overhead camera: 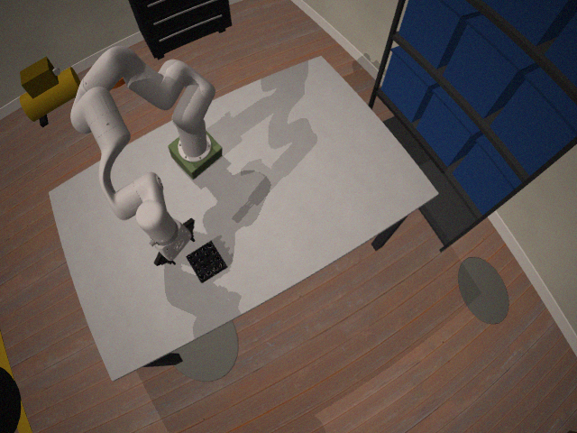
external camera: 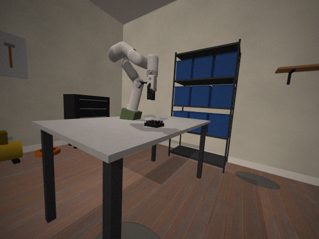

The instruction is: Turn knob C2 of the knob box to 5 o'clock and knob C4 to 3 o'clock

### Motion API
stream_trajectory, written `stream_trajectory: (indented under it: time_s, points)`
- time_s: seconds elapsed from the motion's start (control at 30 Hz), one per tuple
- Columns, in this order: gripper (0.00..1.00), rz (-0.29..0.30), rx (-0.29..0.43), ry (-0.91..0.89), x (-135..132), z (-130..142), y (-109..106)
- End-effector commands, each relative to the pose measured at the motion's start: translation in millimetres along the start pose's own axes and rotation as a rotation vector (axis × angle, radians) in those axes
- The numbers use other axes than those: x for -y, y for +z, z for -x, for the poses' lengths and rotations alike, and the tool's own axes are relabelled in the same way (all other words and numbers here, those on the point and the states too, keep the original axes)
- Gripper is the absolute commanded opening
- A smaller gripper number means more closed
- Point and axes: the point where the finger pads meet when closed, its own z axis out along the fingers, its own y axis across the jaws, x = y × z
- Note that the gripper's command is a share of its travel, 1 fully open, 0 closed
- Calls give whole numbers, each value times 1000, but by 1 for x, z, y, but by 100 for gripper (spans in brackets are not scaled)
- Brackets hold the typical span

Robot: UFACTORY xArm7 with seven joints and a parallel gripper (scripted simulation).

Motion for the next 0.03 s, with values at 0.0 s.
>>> stream_trajectory:
  time_s: [0.0]
  points:
    - [100,-3,2,0,1,1,-1]
